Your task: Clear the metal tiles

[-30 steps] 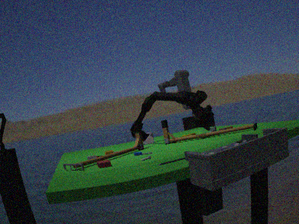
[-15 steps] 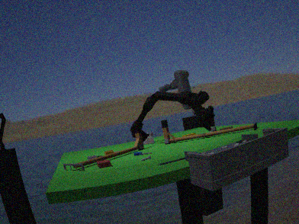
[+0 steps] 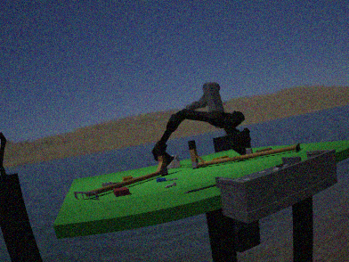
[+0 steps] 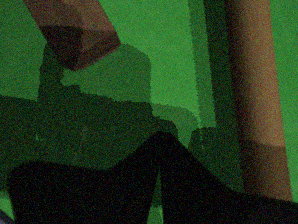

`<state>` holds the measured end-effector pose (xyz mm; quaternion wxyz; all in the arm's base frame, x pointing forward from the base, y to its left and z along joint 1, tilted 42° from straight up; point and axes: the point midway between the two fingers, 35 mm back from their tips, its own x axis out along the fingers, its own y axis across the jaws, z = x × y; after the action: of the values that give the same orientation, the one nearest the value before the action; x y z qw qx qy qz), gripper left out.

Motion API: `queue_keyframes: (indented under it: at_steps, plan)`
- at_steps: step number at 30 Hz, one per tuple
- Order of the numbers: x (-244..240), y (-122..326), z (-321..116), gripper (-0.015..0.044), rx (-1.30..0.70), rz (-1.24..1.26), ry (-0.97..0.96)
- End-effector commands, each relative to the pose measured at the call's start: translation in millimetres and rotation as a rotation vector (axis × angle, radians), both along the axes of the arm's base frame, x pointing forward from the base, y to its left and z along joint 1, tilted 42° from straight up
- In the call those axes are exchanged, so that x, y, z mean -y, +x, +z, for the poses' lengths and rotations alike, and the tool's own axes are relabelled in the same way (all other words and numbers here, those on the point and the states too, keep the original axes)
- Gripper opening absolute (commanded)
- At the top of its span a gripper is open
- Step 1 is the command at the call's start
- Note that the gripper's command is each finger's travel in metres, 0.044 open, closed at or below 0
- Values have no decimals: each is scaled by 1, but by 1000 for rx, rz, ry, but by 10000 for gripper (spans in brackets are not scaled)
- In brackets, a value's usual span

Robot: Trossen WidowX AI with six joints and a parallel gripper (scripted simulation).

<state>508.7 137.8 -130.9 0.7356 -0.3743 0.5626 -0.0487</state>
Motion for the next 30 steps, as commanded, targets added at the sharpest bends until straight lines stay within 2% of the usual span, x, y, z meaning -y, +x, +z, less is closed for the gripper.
queue_keyframes:
  at_steps: [1, 30]
  plan:
    - [2, 3, 1, 0, 0, 4, -1]
    - [19, 20, 15, 0, 0, 4, -1]
